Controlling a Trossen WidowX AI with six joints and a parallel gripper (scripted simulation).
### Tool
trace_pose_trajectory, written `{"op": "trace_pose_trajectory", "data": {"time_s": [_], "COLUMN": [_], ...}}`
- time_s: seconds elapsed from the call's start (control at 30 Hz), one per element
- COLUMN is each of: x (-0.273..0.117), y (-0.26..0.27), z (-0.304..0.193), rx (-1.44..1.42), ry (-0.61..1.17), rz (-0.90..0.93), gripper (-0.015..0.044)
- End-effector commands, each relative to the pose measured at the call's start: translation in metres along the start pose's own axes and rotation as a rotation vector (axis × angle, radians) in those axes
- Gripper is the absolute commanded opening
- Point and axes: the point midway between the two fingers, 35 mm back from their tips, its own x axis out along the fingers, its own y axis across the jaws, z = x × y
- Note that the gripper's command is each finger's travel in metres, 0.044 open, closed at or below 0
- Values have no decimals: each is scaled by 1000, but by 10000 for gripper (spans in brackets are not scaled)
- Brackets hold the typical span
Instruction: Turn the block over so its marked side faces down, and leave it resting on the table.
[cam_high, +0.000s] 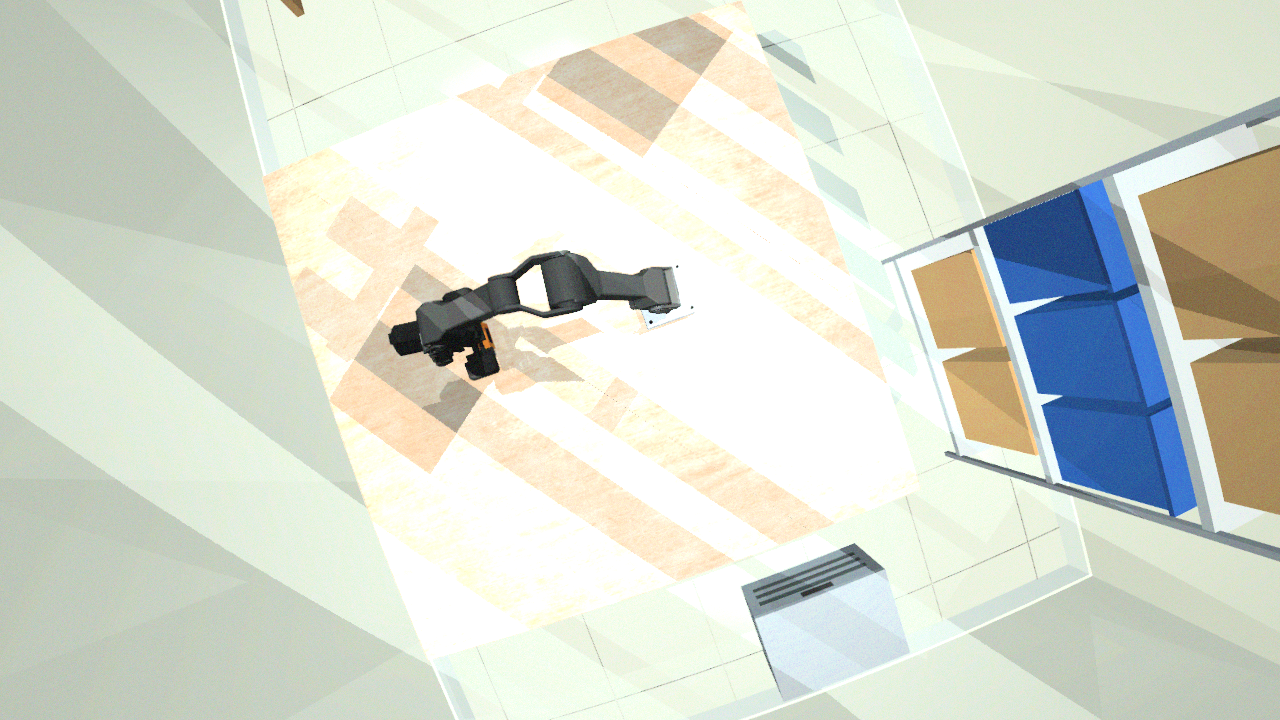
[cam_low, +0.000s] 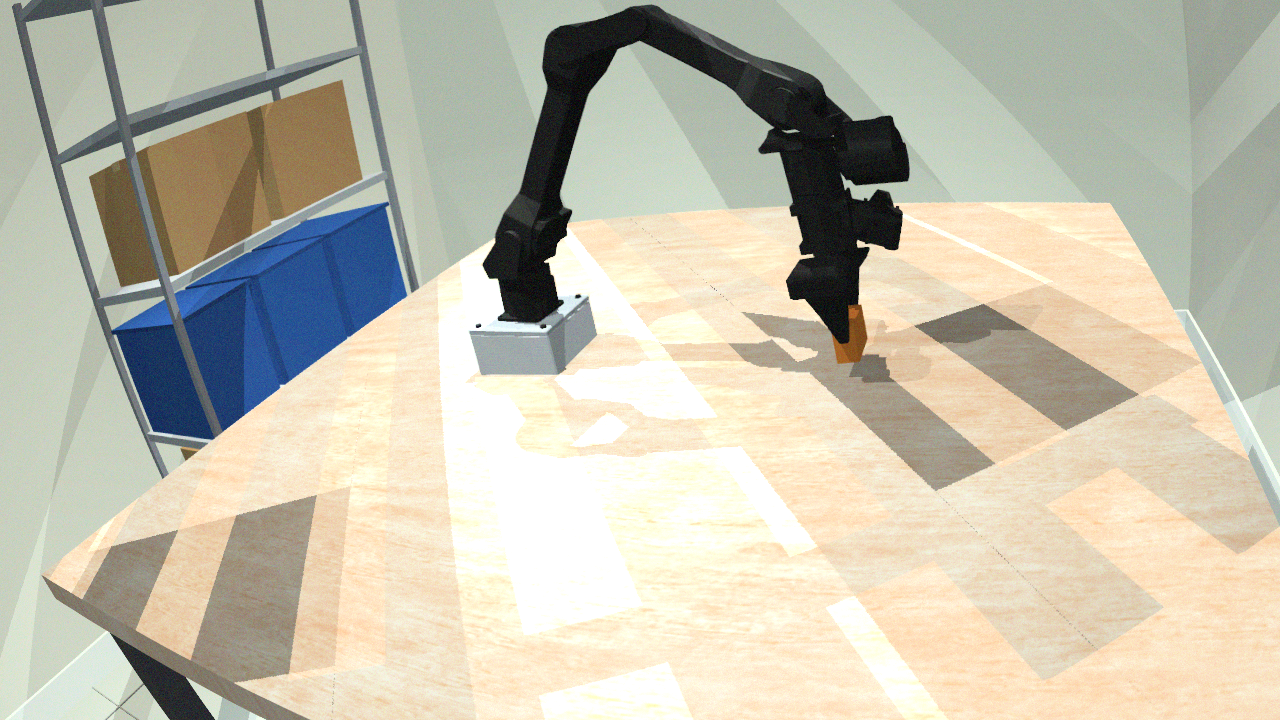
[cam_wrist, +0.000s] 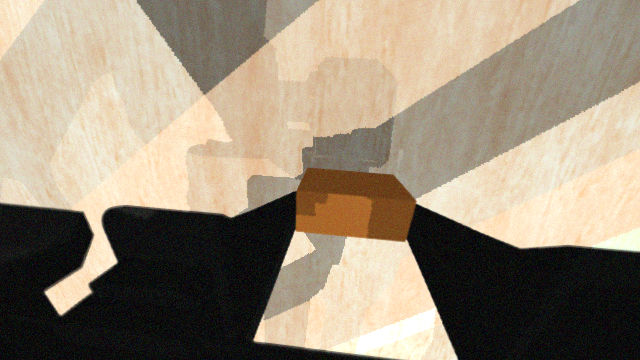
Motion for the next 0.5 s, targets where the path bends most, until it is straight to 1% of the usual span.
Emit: {"op": "trace_pose_trajectory", "data": {"time_s": [0.0,0.47], "x": [2,9], "y": [0,0], "z": [1,0], "rx": [3,6], "ry": [-50,-251], "rz": [5,7], "gripper": [0,0]}}
